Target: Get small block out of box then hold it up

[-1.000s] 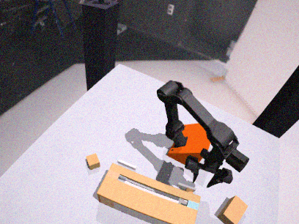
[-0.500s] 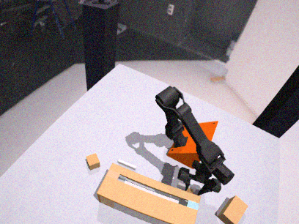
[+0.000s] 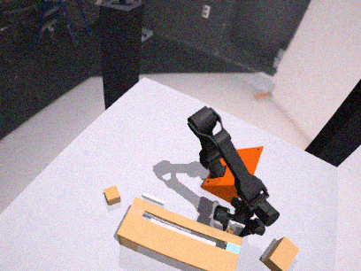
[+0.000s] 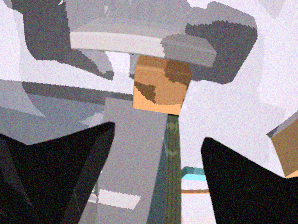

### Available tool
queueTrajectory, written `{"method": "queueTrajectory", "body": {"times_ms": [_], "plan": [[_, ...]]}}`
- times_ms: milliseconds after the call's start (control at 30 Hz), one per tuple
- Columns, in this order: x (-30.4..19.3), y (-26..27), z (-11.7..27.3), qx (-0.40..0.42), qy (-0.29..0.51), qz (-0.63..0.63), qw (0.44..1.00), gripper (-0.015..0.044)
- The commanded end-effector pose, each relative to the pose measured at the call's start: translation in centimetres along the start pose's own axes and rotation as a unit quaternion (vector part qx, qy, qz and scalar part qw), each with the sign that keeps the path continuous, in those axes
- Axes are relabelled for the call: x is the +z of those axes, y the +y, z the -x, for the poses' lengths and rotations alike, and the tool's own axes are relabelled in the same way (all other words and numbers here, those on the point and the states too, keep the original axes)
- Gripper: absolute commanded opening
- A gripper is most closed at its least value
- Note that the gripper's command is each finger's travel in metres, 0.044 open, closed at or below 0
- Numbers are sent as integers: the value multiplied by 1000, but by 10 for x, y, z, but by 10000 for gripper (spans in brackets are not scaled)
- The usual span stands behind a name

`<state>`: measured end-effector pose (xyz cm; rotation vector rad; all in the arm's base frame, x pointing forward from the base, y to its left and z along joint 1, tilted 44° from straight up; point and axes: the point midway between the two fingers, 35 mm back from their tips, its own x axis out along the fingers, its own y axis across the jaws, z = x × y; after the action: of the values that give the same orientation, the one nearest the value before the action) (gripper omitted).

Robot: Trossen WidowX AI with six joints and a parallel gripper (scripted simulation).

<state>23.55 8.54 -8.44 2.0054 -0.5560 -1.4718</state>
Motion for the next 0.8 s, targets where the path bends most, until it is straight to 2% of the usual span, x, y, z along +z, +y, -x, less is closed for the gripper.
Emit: {"method": "queueTrajectory", "body": {"times_ms": [0,767], "plan": [[4,2,-7,4,-1,4,1000,285],[21,5,-36,5,0,4,1000,285]]}}
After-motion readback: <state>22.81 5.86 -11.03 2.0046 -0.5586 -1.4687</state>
